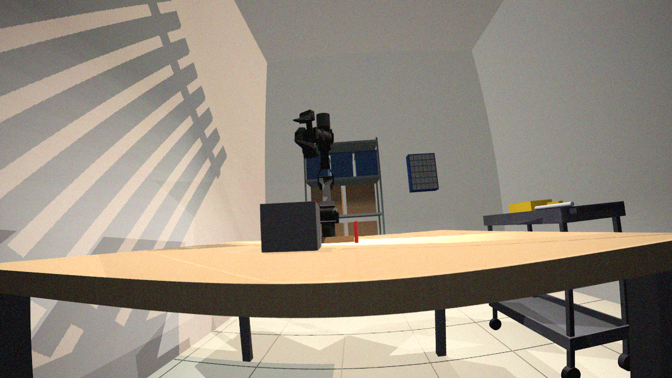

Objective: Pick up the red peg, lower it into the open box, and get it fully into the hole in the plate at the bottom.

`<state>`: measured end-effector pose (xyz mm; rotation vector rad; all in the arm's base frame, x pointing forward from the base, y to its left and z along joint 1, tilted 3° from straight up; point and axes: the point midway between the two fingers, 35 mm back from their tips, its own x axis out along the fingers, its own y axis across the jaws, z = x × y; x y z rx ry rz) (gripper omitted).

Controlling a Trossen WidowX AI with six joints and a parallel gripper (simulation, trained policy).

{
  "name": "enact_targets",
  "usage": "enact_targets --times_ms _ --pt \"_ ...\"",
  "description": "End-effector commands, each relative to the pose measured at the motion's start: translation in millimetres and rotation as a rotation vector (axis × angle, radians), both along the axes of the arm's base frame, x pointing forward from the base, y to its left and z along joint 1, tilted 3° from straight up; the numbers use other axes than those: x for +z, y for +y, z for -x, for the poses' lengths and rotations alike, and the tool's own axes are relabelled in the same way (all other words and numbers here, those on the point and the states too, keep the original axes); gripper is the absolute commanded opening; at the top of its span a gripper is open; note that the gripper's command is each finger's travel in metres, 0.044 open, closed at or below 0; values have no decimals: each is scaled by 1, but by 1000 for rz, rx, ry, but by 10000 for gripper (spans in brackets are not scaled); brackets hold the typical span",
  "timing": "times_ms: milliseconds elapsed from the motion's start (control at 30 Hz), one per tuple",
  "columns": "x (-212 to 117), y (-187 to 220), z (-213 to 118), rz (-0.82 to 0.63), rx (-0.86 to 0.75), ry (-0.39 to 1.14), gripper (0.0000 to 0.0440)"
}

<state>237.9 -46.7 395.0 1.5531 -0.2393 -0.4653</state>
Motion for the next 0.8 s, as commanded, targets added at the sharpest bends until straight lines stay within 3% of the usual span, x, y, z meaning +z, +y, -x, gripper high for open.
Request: enact_targets --times_ms 0,33,767 --pt "-3 1 -1 -2 12 14 425" --pt "-6 3 -2 -5 27 31 440" --pt "-98 57 -6 -216 323 462 440"
